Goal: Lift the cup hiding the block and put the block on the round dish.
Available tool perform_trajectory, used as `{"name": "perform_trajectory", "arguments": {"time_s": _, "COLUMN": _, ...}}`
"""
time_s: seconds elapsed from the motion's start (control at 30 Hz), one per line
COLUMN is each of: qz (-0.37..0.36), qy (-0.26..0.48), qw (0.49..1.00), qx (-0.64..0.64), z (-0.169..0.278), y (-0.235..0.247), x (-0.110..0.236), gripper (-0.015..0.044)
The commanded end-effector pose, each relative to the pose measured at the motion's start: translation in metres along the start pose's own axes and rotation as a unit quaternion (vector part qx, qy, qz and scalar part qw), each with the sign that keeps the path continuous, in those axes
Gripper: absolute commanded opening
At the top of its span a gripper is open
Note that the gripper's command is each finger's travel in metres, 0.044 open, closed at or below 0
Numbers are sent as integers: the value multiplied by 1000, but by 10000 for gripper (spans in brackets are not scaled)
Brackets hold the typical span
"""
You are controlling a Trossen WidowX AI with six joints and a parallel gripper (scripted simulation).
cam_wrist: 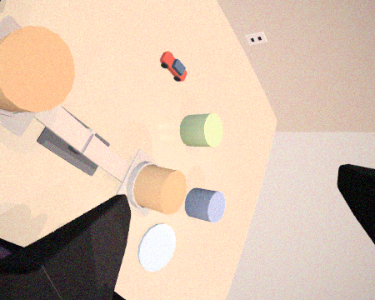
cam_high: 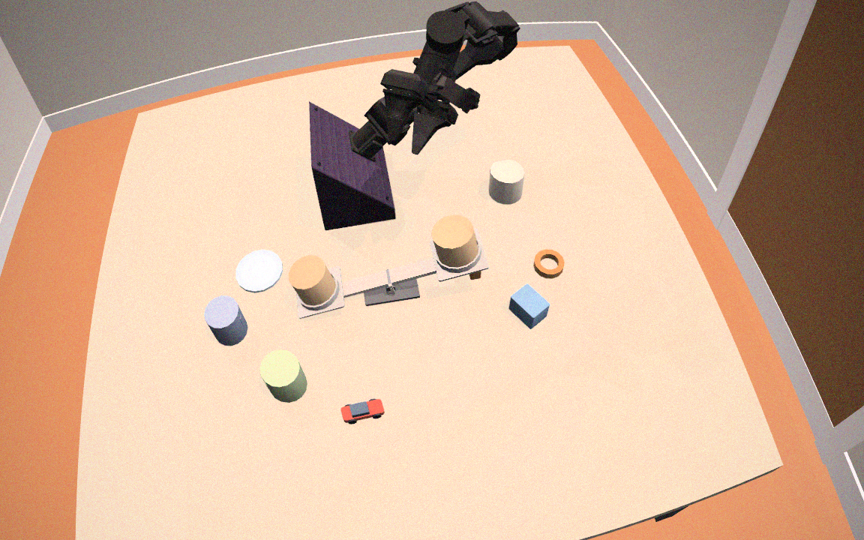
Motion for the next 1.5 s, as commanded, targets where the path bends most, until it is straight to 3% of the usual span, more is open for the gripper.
{"name": "perform_trajectory", "arguments": {"time_s": 0.0, "qz": -37, "qy": 5, "qw": 998, "qx": -56, "z": 15, "y": -1, "x": -10, "gripper": 440}}
{"name": "perform_trajectory", "arguments": {"time_s": 0.5, "qz": -145, "qy": -6, "qw": 954, "qx": -264, "z": 65, "y": -4, "x": -31, "gripper": 440}}
{"name": "perform_trajectory", "arguments": {"time_s": 1.03, "qz": -231, "qy": -56, "qw": 842, "qx": -485, "z": 108, "y": 0, "x": -40, "gripper": 440}}
{"name": "perform_trajectory", "arguments": {"time_s": 1.47, "qz": -242, "qy": -40, "qw": 856, "qx": -455, "z": 108, "y": -9, "x": -50, "gripper": 440}}
Point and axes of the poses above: the point midway between the two fingers, 35 mm back from their tips, its own x axis back along the fingers, its own y axis across the jaws, z = x × y, the point moved 6 cm from there along x, back along the fingers, and after that the axes turned 13 degrees about -x, right-handed, at the moved point
